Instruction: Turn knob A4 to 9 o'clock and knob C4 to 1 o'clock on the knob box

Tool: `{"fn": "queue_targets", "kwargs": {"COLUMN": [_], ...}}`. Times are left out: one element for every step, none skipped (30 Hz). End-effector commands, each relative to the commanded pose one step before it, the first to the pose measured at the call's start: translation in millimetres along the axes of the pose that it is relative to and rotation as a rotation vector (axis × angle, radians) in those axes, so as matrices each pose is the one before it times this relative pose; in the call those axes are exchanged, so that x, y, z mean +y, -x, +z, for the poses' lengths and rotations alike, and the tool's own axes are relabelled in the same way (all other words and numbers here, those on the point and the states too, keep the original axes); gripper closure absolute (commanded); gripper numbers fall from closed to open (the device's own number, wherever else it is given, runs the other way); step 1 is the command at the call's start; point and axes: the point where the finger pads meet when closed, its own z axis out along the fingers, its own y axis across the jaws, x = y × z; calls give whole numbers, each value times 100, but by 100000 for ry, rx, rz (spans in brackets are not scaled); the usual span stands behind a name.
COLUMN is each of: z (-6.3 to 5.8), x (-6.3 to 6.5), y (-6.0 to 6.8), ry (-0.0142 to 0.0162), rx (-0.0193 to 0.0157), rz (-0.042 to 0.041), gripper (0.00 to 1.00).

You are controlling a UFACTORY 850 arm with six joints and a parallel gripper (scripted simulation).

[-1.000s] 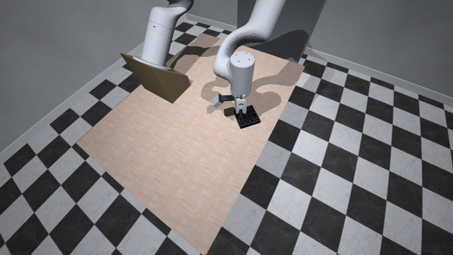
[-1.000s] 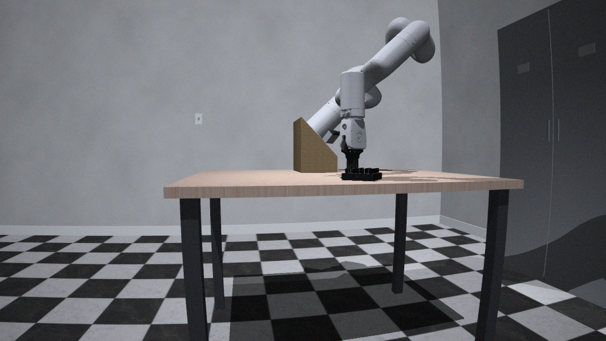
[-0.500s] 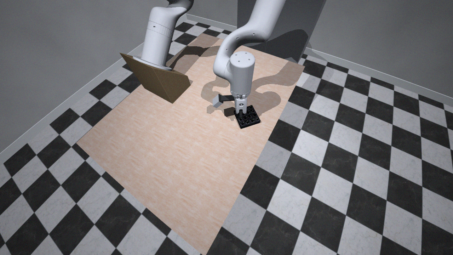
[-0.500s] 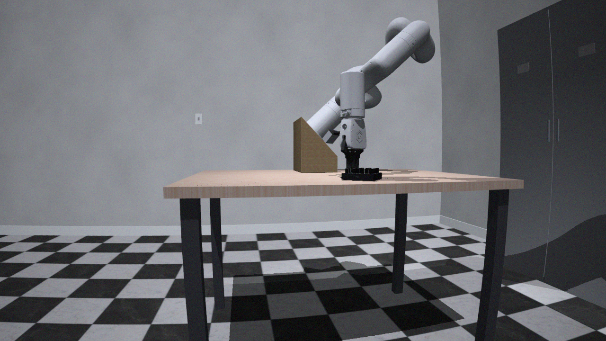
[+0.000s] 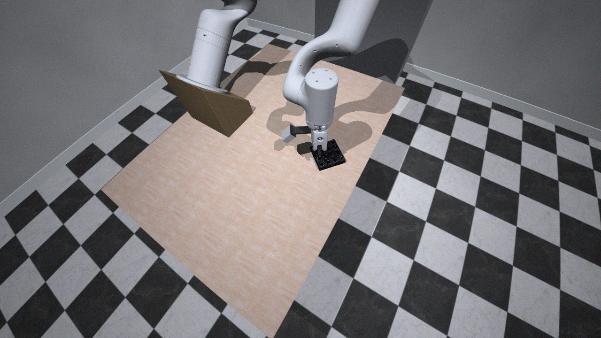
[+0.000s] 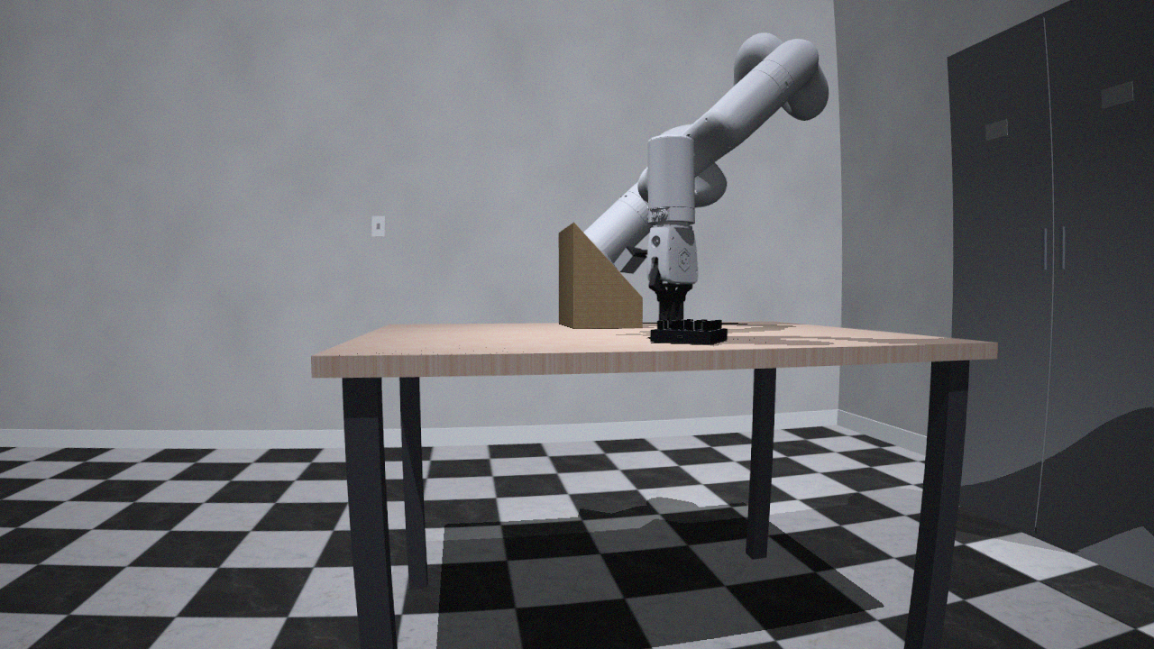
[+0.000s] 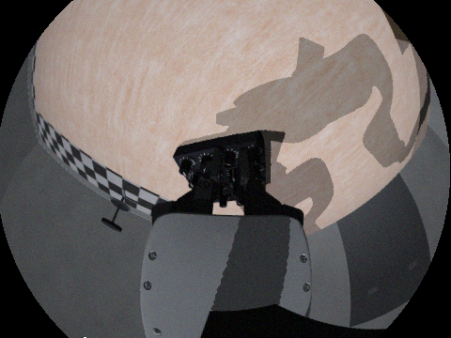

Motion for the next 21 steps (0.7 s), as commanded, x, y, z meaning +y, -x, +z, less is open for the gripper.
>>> {"fn": "queue_targets", "kwargs": {"z": [-57,0,-2,-16,-40,-71,-107,-143,-178,-210,-238,-259,0,0,-273,-280,-279,-271,-255,-233,-205], "x": [-43,0,0,0,0,0,0,0,0,0,0,0,0,0,0,0,0,0,0,0,0], "y": [47,0,0,0,0,0,0,0,0,0,0,0,0,0,0,0,1,0,0,0,0], "ry": [-94,0,0,0,0,0,0,-1,0,0,-1,-1,0,0,0,-1,0,-1,-1,0,-1], "rx": [-83,0,0,0,0,0,0,0,0,0,0,0,0,0,0,1,0,0,0,0,0], "rz": [-35,0,0,0,0,0,0,0,0,0,0,0,0,0,0,0,0,0,0,0,0], "gripper": [81,81,81,81,81,81,81,81,81,81,81,81,81,81,81,81,81,81,81,81,81]}}
